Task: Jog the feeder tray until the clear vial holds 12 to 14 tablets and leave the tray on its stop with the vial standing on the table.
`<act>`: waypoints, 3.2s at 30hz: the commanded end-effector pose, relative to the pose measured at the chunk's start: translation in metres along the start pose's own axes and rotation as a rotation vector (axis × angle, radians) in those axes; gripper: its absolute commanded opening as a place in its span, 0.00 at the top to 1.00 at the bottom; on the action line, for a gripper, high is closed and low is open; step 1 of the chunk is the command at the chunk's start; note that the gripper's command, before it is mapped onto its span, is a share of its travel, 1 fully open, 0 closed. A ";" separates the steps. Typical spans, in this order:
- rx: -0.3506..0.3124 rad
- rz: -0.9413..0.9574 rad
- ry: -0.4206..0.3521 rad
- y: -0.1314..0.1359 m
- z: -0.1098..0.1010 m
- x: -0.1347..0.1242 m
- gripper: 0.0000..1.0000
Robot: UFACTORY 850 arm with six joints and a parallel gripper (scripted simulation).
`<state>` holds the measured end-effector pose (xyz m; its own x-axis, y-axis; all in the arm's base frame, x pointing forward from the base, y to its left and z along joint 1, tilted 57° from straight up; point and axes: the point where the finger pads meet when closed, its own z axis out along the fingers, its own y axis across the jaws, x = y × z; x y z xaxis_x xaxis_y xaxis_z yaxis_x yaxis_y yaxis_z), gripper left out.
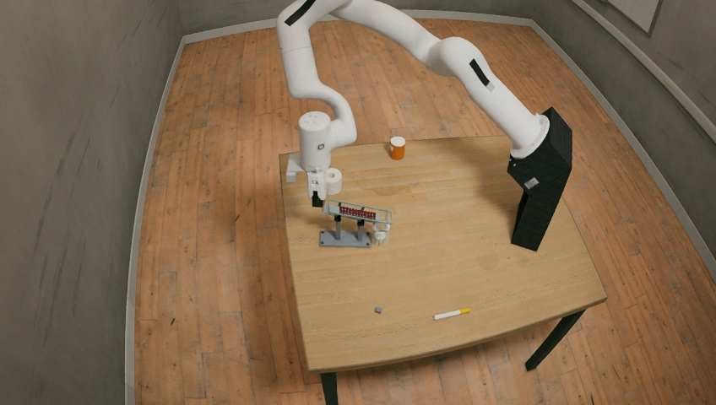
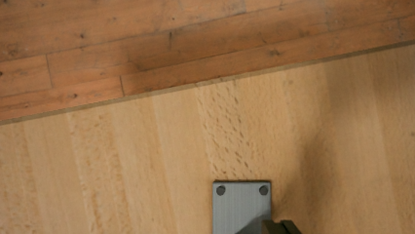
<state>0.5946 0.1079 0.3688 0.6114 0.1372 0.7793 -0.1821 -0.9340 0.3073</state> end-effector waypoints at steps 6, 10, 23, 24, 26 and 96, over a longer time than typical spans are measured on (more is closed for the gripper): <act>0.000 0.000 0.001 0.000 -0.004 0.014 1.00; 0.000 0.000 0.001 0.000 -0.005 0.020 1.00; 0.000 0.000 0.001 0.000 -0.006 0.021 1.00; 0.000 0.000 0.001 0.000 -0.006 0.021 1.00; 0.000 0.000 0.001 0.000 -0.005 0.019 1.00; 0.001 0.000 0.001 0.000 -0.006 0.021 1.00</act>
<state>0.5983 0.1100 0.3773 0.6108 0.1372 0.7798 -0.1818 -0.9343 0.3067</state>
